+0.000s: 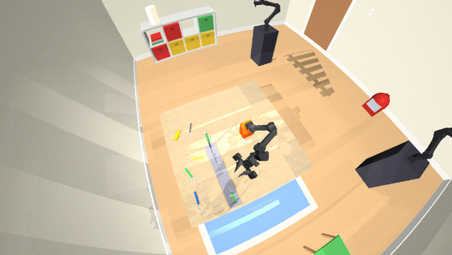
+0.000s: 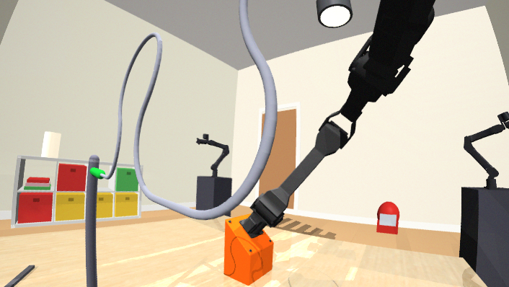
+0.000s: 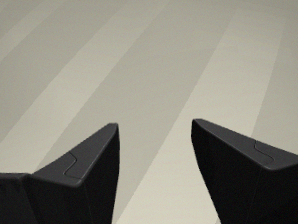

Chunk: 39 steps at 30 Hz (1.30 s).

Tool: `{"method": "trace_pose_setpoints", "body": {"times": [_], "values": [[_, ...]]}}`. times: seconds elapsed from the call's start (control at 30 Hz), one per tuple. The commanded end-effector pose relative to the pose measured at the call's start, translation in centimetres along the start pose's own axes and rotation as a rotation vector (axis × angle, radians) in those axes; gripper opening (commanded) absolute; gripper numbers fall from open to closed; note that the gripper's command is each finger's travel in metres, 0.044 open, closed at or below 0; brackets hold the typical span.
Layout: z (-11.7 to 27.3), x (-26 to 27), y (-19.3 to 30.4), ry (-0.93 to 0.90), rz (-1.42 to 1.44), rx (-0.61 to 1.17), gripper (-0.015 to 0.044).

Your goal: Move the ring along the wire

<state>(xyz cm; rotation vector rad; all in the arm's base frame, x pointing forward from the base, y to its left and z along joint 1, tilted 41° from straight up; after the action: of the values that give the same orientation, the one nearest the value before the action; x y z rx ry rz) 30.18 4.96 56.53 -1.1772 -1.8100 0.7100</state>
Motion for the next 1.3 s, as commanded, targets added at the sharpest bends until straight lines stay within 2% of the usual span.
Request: {"method": "trace_pose_setpoints", "body": {"times": [0.0,0.27,0.53,0.87,1.1,1.27], "values": [[-0.7,2.4,3.1,-0.008,-0.065,0.078,0.0160],[-0.9,7.8,10.2,0.005,-0.160,0.208,0.0160],[1.4,14.4,17.6,0.042,-0.227,0.326,0.0160],[5.9,20.8,24.9,0.177,-0.271,0.407,0.0160],[12.0,25.2,31.0,0.312,-0.244,0.415,0.0160],[12.6,25.6,31.5,0.323,-0.239,0.413,0.0160]]}}
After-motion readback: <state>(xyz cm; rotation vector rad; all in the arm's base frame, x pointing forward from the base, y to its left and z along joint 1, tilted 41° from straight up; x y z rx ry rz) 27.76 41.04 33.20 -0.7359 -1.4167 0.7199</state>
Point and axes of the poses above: the point midway between the two fingers, 35 mm back from their tips, its own z axis back along the fingers, its own x axis across the jaws, y = z × x, the point moved 5 cm from there along z, back along the fingers, and after that the axes turned 5 degrees about z, right-handed, at the moved point
